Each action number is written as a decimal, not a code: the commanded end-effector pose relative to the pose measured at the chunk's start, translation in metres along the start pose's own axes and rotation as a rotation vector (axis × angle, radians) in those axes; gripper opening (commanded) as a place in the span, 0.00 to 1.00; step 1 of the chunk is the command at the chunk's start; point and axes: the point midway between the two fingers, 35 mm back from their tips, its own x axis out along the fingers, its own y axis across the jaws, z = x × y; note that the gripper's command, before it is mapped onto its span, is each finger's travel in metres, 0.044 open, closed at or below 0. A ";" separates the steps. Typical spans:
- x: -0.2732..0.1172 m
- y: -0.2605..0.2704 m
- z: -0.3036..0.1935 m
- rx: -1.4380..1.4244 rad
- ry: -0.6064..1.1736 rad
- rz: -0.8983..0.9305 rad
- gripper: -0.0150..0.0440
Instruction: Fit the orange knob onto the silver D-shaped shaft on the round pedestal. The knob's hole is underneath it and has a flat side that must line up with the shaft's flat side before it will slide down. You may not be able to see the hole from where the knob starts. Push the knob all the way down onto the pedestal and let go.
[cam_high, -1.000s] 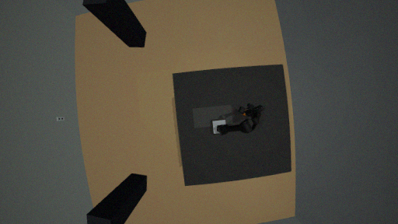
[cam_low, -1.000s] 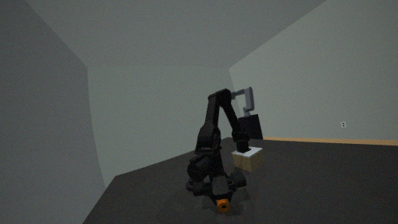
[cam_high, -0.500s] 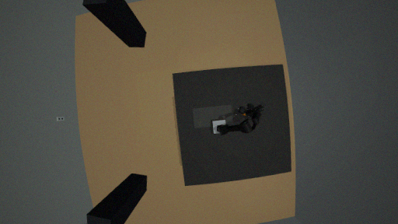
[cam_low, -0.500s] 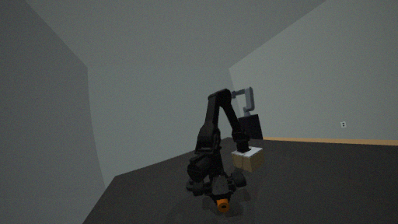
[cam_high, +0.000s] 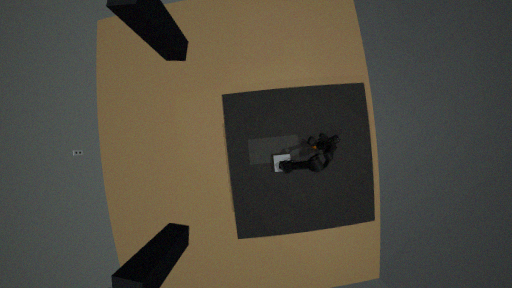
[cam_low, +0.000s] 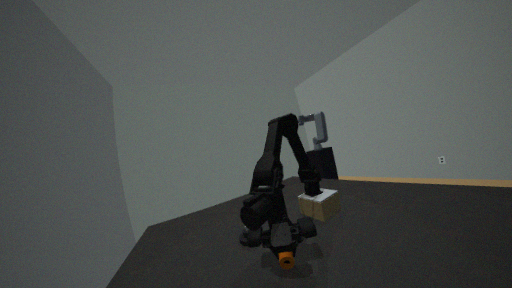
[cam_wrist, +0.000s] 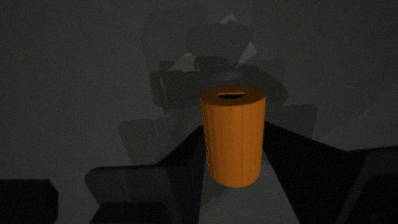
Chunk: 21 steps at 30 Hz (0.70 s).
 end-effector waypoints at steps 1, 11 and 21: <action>-0.004 -0.001 0.002 0.122 -0.010 -0.003 0.56; -0.004 -0.001 0.002 0.339 -0.010 -0.002 0.56; -0.004 -0.001 0.002 0.488 -0.010 -0.001 0.56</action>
